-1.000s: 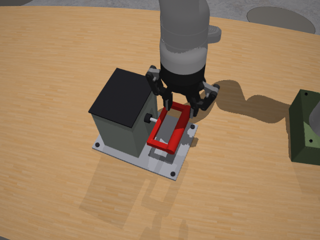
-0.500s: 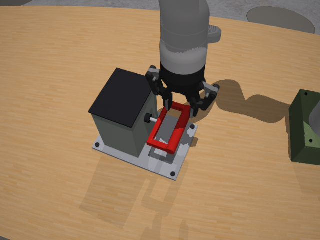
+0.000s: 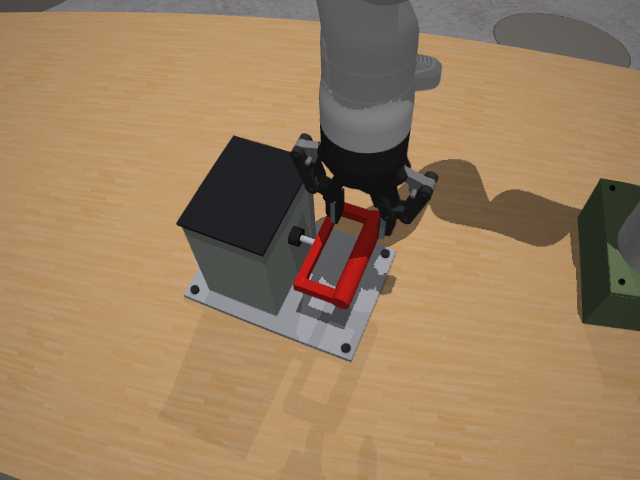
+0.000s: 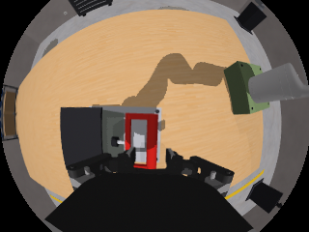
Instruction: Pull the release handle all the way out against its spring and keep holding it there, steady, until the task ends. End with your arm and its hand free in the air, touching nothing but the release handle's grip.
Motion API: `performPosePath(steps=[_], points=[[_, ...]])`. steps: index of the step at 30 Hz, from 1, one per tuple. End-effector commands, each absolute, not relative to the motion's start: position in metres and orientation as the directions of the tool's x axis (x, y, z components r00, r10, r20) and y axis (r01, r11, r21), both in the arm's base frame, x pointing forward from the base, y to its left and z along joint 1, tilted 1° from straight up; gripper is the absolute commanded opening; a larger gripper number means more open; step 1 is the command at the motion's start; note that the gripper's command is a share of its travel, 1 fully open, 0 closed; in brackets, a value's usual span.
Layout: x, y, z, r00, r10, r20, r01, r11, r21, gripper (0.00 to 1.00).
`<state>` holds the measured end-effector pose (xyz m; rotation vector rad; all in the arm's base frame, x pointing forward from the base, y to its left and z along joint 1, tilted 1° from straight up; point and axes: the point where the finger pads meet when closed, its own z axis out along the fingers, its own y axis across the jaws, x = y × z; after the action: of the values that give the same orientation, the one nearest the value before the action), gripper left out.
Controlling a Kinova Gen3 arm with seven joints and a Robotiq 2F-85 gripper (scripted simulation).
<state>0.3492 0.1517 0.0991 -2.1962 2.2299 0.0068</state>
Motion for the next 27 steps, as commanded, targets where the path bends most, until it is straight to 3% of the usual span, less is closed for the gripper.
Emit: performPosePath(steps=[1,27], points=[[0.348,0.152,0.096,-0.014,-1.0,-0.011,-1.0,0.014,-0.003,0.49],[0.348,0.153,0.065,-0.014,-1.0,-0.011,-1.0,0.014,-0.003,0.49]])
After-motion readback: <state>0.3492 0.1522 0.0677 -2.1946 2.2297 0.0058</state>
